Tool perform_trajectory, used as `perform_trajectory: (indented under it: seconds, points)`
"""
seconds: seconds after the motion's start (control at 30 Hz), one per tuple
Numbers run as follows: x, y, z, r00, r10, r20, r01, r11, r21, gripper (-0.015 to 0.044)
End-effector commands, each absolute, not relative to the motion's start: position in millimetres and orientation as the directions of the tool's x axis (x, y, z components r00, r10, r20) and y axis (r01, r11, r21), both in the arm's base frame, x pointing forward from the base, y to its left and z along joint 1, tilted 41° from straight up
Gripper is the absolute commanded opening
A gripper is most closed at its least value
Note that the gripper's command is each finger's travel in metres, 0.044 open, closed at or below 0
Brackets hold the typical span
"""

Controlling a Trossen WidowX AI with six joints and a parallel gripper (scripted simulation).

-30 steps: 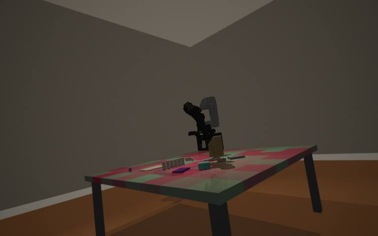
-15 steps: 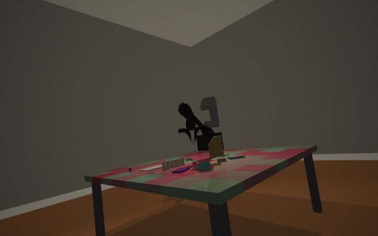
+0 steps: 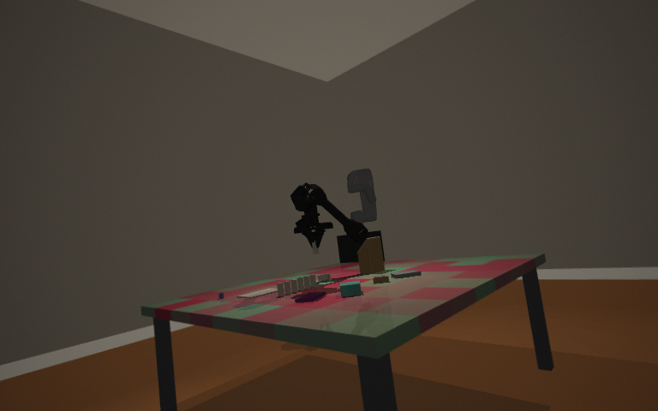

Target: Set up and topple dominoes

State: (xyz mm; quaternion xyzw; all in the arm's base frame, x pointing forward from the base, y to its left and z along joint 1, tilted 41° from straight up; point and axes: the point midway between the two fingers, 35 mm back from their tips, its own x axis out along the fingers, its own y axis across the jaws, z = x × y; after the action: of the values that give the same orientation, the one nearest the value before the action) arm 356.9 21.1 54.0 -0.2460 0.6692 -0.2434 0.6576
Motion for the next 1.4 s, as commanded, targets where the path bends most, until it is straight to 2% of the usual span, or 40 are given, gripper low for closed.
perform_trajectory:
  seconds: [0.0, 0.67, 1.13, 1.37]
  points:
    - [356.5, 15.9, 53.8, -0.012, -0.653, -0.757, 0.013, 0.757, -0.653, 0.0107]
    - [354.5, -65.8, -38.3, -0.011, -0.658, -0.753, 0.015, 0.753, -0.658, 0.0107]
    - [353.8, -68.2, -40.5, -0.012, -0.659, -0.752, 0.013, 0.752, -0.659, 0.0107]
    - [353.8, -68.2, -40.5, -0.012, -0.659, -0.752, 0.013, 0.752, -0.659, 0.0291]
